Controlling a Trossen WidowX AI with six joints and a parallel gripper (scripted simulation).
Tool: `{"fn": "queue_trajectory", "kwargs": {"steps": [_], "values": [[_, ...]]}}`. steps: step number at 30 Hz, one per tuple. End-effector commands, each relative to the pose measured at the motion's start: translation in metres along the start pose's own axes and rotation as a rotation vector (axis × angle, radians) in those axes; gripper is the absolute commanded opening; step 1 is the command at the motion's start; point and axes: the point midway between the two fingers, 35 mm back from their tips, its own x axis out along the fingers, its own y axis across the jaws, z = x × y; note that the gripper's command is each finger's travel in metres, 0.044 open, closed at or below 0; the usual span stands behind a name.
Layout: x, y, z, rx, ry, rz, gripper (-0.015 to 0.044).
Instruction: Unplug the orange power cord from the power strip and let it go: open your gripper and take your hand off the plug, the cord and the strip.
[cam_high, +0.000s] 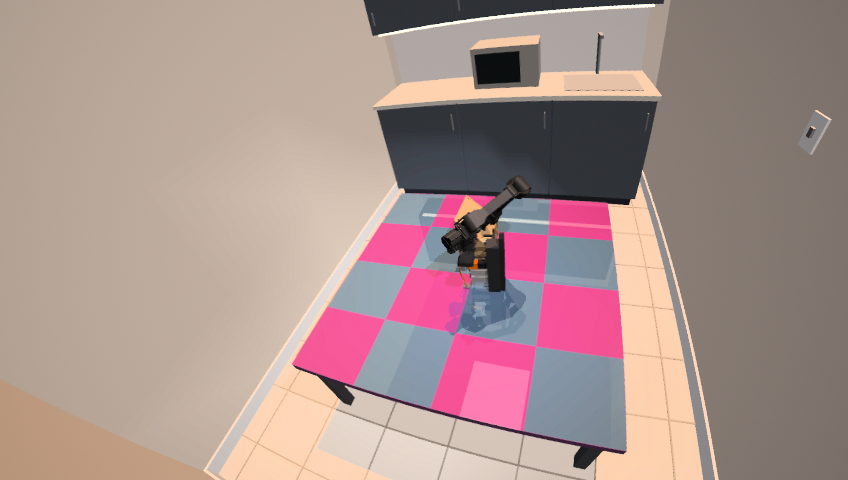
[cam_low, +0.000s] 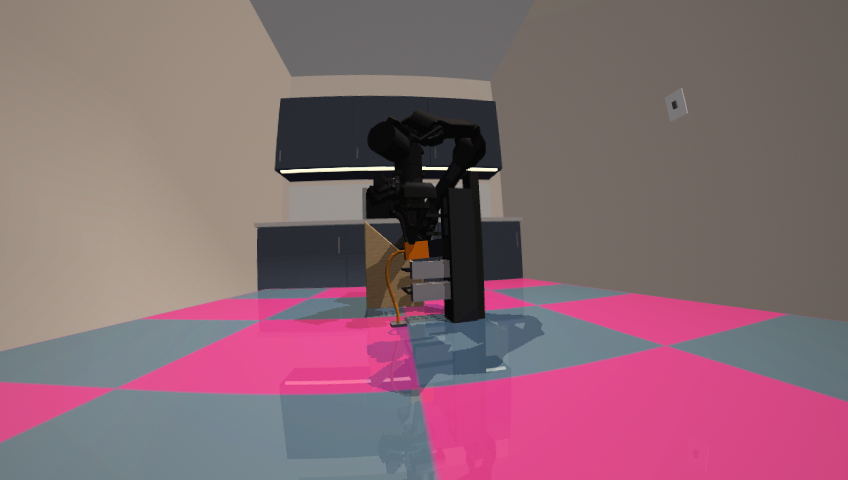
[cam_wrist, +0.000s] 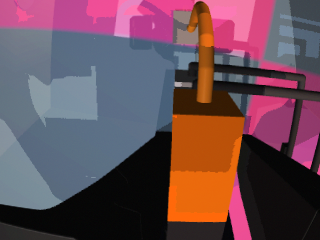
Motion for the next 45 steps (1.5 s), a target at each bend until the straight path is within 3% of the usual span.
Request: {"fn": "queue_trajectory", "kwargs": {"steps": [1, 24, 40, 45], "values": [[0.0, 0.0, 0.0, 0.001, 0.0, -0.001, 0.0], [-0.002, 0.002, 0.034, 0.003, -0.003, -0.001, 0.0], [-0.004, 0.003, 0.04, 0.005, 0.001, -0.001, 0.042], [-0.013, 0.002, 0.085, 0.004, -0.001, -0.001, 0.044]]}}
